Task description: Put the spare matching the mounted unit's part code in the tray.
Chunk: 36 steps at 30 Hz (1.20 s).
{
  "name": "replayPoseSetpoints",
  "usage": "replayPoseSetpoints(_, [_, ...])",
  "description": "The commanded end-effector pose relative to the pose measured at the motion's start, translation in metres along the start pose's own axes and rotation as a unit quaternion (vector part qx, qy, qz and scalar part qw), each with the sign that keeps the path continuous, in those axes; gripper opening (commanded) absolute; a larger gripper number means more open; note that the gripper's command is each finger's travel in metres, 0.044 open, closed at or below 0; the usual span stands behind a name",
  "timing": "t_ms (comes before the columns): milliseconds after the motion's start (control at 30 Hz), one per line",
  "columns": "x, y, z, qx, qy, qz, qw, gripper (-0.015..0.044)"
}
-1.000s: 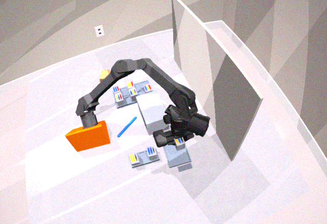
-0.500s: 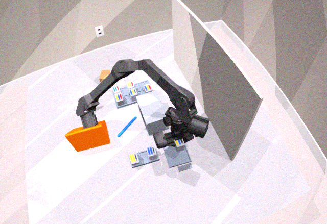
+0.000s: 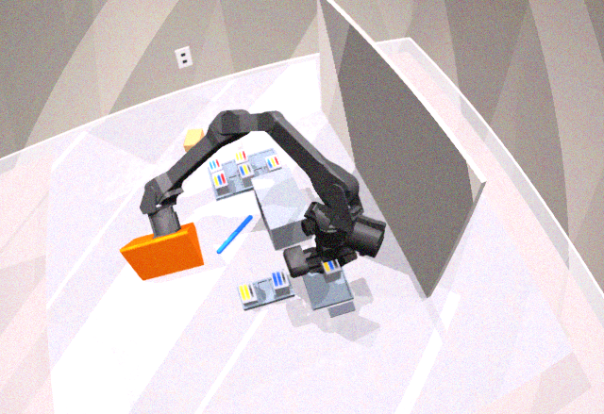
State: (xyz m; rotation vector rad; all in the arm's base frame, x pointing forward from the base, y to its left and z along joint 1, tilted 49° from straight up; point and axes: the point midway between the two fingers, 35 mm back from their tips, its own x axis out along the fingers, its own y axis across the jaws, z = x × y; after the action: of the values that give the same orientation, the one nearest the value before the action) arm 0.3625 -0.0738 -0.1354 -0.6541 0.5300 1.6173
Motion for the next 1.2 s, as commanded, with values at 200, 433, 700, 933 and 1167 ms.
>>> replayPoseSetpoints(200, [0.009,0.001,0.0,0.004,-0.002,-0.002,1.0,0.0])
replayPoseSetpoints(433, [0.014,0.002,0.001,0.003,-0.002,-0.002,1.0,0.0])
replayPoseSetpoints(700, [0.021,0.002,0.002,0.003,-0.003,-0.002,1.0,0.0])
replayPoseSetpoints(933, [0.026,0.003,0.002,0.003,-0.003,-0.002,1.0,0.0])
replayPoseSetpoints(1167, [0.032,0.004,0.003,0.003,-0.004,-0.002,1.0,0.0])
